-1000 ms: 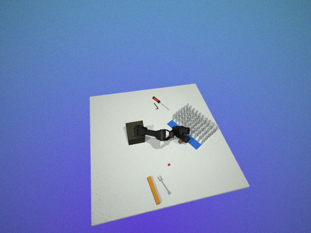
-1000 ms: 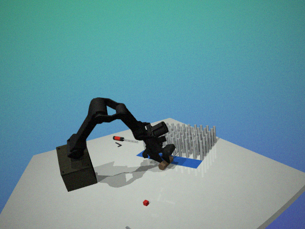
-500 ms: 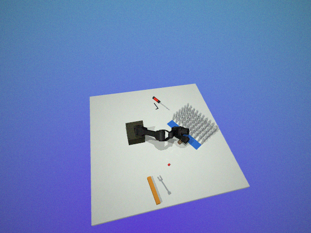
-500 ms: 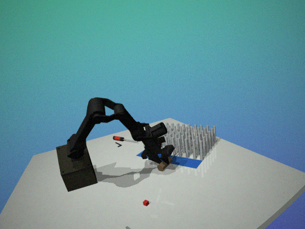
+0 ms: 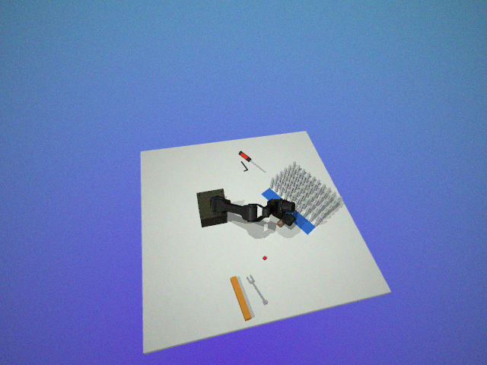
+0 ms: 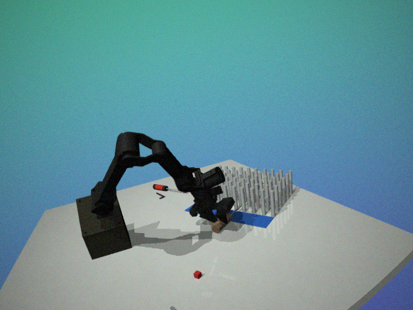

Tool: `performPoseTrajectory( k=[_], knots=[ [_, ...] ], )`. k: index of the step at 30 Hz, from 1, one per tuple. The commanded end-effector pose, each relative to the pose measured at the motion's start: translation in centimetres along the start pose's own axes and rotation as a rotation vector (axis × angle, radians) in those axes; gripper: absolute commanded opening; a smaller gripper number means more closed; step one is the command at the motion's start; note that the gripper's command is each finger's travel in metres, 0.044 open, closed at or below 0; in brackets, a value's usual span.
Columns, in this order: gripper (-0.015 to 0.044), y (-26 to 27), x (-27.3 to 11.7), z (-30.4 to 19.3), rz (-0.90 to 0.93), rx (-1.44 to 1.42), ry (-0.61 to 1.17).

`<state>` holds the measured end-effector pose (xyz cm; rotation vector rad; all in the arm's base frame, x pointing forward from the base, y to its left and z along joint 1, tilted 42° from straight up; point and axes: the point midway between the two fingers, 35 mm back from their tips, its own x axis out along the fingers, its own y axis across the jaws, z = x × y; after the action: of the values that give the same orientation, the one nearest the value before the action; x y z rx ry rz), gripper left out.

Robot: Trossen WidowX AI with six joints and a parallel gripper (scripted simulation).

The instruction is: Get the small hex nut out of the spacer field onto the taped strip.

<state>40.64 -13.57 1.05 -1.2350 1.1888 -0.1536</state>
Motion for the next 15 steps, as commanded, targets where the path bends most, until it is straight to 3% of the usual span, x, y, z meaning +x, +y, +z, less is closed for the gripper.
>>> performPoseTrajectory(
  k=[1,15],
  knots=[
    [0.0,-0.1,-0.16,-0.32,-0.002,-0.003,0.0],
    [0.0,-0.09,-0.4,-1.24,-0.002,-0.004,0.001]
  ],
)
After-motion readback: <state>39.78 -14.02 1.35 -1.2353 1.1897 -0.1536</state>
